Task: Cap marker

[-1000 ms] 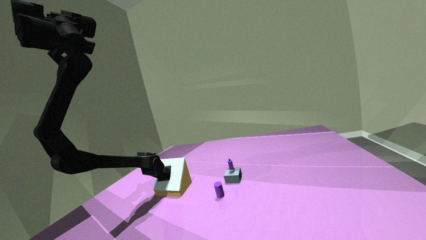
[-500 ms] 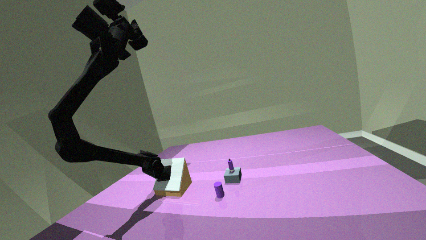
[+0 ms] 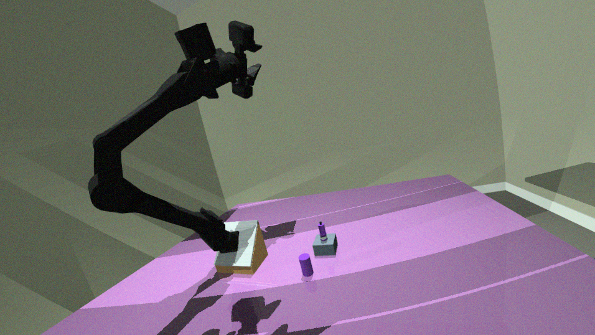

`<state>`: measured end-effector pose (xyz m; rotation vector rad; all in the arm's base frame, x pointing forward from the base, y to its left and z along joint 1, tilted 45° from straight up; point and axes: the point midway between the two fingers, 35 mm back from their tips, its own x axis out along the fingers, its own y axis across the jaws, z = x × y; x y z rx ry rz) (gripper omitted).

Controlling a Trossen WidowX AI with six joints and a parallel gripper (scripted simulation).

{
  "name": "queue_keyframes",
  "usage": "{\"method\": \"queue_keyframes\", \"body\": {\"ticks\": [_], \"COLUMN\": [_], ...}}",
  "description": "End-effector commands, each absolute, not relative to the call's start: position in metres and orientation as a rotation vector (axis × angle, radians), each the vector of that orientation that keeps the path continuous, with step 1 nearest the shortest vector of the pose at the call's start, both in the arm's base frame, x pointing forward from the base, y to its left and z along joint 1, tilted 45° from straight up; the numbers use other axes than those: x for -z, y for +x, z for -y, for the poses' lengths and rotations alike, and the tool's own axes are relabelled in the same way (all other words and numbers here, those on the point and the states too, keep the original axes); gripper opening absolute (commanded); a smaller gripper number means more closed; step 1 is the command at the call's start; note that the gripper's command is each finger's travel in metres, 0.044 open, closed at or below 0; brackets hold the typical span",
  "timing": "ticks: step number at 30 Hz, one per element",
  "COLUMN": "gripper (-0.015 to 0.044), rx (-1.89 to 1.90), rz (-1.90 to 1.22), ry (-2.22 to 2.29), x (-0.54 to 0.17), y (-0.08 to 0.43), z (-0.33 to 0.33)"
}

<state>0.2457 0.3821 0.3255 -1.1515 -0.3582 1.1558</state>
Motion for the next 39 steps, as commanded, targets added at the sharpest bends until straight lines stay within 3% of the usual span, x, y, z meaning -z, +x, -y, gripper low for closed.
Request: {"method": "queue_keyframes", "body": {"ticks": [1,14,28,39], "gripper": [0.0249,0.0249,0.0249,0.0249], "rx": [-1.116,-0.786,-0.255,-0.204], "rz": [0.1,-0.83,-1.717,-1.794], "ry": [-1.179,-1.231,-1.302,-1.317], "x": [-0.277,-0.133,-0.075,-0.071], "y": [0.277,0.329,0.276,0.264], "z": [-0.36,-0.21,-0.018,0.004]}}
